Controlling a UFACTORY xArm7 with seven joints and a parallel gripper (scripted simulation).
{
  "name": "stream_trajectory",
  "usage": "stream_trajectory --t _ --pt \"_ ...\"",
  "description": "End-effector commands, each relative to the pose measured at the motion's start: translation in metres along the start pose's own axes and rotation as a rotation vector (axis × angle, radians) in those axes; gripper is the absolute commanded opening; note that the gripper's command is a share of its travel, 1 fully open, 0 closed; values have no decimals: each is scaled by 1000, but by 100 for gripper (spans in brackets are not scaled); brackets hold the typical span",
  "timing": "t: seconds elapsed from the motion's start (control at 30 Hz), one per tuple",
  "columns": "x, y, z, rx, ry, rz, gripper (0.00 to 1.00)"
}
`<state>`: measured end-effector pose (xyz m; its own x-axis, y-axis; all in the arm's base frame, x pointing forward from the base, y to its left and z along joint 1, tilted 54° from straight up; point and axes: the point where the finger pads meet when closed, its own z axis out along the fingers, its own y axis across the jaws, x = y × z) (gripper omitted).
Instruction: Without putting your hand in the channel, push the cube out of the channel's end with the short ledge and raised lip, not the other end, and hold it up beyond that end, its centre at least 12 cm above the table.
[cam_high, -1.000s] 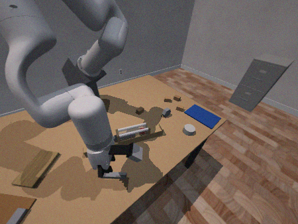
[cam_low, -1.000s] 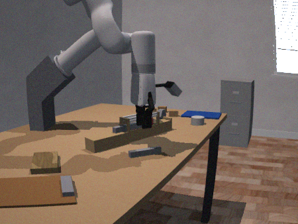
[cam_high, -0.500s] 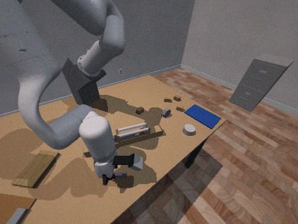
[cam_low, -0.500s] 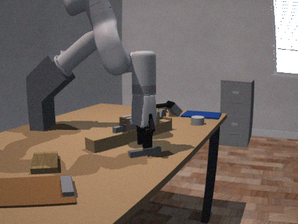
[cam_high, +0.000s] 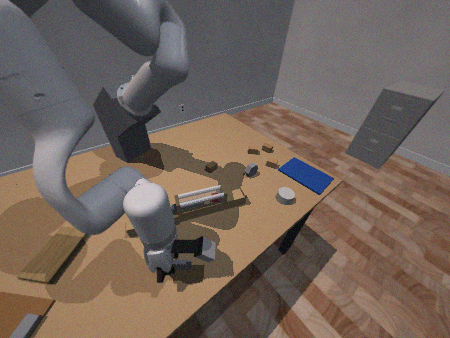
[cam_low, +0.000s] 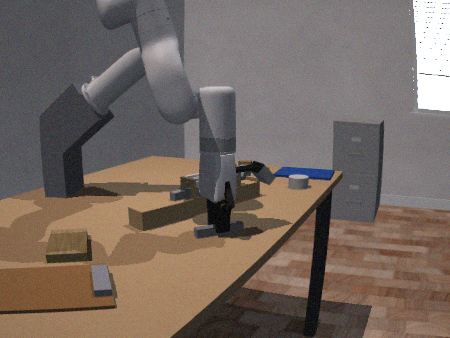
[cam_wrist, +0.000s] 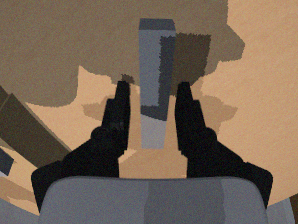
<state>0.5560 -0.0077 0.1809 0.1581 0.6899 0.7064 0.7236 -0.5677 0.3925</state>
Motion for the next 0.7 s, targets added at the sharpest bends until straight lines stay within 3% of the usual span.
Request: stream_trajectory --t 0.0,0.47,0.5,0.67 --pt "0 2 6 -4 0 0 38" --pt "0 2 7 -4 0 0 38" --pt "0 2 7 -4 0 0 0" --pt "0 2 7 -4 0 0 0"
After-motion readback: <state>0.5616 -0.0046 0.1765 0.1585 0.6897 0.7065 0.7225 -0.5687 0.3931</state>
